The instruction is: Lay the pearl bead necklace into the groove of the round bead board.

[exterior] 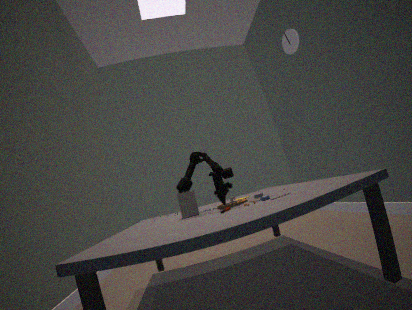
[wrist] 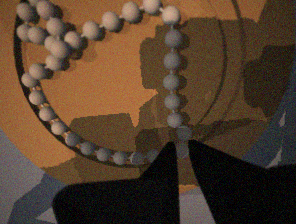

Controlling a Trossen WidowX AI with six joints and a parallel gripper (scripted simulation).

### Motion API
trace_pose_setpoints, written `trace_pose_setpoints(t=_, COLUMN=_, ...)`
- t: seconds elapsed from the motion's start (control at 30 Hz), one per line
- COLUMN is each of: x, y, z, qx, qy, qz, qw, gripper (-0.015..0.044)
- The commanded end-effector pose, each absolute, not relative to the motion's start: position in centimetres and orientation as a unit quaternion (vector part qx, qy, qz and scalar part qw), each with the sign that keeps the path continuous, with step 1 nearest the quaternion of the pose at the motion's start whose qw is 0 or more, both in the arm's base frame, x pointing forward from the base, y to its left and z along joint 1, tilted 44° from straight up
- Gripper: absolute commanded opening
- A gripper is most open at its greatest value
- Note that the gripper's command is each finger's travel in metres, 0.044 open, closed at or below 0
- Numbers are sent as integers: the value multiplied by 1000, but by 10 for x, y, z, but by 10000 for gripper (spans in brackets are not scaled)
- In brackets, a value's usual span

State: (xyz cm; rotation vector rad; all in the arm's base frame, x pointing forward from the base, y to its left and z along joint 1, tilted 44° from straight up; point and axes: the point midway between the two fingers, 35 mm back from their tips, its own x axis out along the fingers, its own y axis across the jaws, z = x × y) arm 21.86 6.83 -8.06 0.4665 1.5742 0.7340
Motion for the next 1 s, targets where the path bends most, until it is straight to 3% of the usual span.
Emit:
trace_pose_setpoints(t=0.0, x=218, y=68, z=-80, qx=203, qy=686, qz=319, qw=622, gripper=105)
trace_pose_setpoints(t=0.43, x=217, y=67, z=-79, qx=207, qy=689, qz=317, qw=618, gripper=440)
trace_pose_setpoints(t=0.97, x=218, y=65, z=-77, qx=206, qy=689, qz=317, qw=618, gripper=440)
